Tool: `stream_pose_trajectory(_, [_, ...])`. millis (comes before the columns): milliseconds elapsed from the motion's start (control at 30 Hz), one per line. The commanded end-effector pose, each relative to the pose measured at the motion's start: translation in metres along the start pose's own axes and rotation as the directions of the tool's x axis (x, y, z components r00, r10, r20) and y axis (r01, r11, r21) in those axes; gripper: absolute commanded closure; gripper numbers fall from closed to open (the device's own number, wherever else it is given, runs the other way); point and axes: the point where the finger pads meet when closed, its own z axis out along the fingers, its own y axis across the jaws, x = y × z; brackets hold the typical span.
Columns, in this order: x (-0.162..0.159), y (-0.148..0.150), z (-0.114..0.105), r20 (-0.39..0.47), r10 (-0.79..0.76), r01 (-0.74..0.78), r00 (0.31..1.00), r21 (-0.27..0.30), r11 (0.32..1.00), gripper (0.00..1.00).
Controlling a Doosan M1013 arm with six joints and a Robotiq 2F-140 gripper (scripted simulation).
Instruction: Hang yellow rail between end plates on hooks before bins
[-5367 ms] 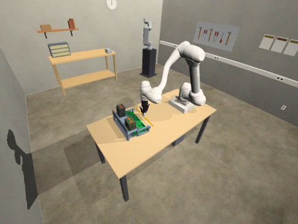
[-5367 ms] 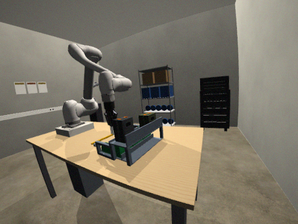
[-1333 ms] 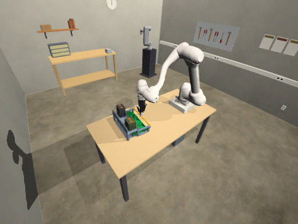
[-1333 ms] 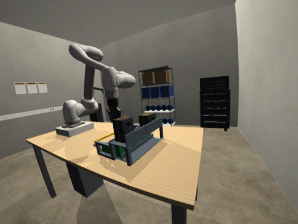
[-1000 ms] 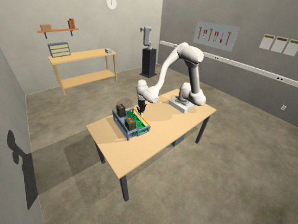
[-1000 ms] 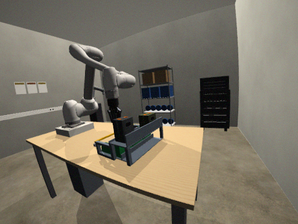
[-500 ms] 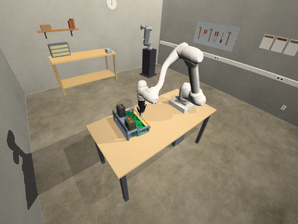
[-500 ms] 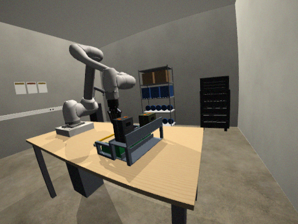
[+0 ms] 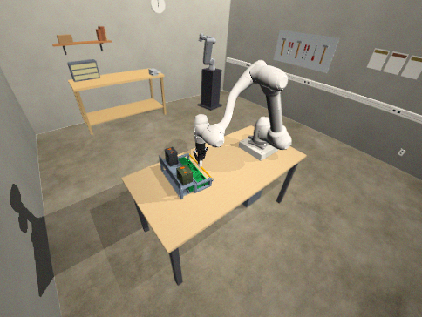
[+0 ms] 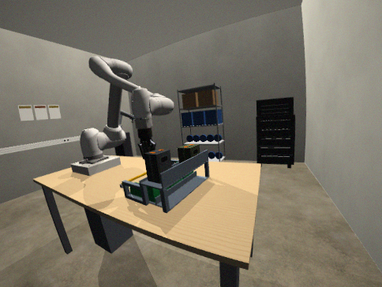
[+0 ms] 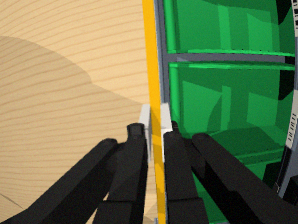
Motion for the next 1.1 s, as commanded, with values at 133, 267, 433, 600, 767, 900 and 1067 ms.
stream_pose_trajectory(133, [0.0,-0.0001,0.0016,0.0,0.0,0.0,1.0,0.0,1.0,0.9])
stream_pose_trajectory(267, [0.0,-0.0003,0.004,0.0,0.0,0.0,1.0,0.0,1.0,0.9])
stream_pose_trajectory(433, [0.0,-0.0003,0.004,0.0,0.0,0.0,1.0,0.0,1.0,0.9])
stream_pose_trajectory(600, [0.0,-0.0003,0.004,0.0,0.0,0.0,1.0,0.0,1.0,0.9])
stream_pose_trajectory(767, [0.0,-0.0003,0.0056,0.0,0.0,0.0,1.0,0.0,1.0,0.9])
stream_pose_trajectory(900, [0.0,-0.0003,0.006,0.0,0.0,0.0,1.0,0.0,1.0,0.9])
stream_pose_trajectory(1067, [0.0,-0.0003,0.006,0.0,0.0,0.0,1.0,0.0,1.0,0.9])
